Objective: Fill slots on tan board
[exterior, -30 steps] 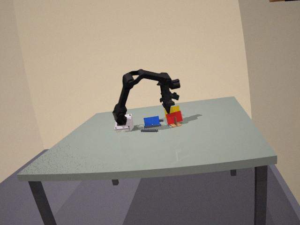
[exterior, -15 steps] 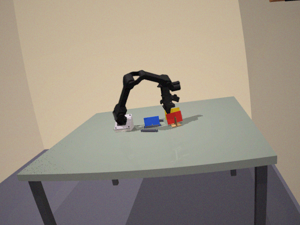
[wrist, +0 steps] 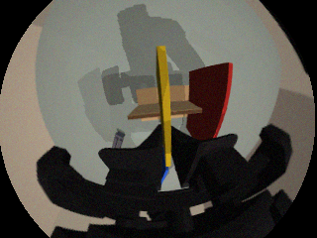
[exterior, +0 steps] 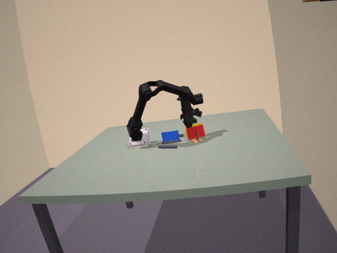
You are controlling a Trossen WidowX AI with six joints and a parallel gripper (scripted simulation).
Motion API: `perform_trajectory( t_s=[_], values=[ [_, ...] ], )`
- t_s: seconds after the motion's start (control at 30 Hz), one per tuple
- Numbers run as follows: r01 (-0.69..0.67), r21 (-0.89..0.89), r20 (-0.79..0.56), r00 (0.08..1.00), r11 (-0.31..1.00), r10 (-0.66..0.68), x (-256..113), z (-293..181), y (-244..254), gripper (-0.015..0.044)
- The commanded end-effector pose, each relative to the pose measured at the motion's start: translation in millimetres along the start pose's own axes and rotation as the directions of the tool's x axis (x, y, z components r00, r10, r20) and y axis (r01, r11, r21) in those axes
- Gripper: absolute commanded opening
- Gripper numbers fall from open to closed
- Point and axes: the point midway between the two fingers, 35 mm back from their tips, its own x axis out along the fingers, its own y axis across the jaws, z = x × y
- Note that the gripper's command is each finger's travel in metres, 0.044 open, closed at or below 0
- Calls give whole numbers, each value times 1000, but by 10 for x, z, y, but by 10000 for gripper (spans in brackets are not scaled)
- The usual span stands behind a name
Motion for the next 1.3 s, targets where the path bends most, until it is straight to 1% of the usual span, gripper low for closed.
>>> perform_trajectory(
  t_s=[0.0,0.27,0.47,0.5,0.8,0.83,0.93,1.0,1.27],
  values=[
    [4,-5,1,1000,1000,-4,30,-1,2,0],
    [0,0,0,1000,1000,0,16,0,0,0],
    [0,0,0,1000,1000,0,16,0,0,157],
    [0,0,0,1000,1000,0,16,0,0,165],
    [0,0,0,1000,1000,0,-8,3,0,165],
    [0,-1,0,1000,1000,0,-83,12,2,165],
    [0,-4,1,1000,1000,0,-529,21,8,165],
    [1,-5,1,1000,1000,-1,-736,1,8,165],
    [1,-5,1,1000,1000,-1,-762,32,24,165]
  ],
)
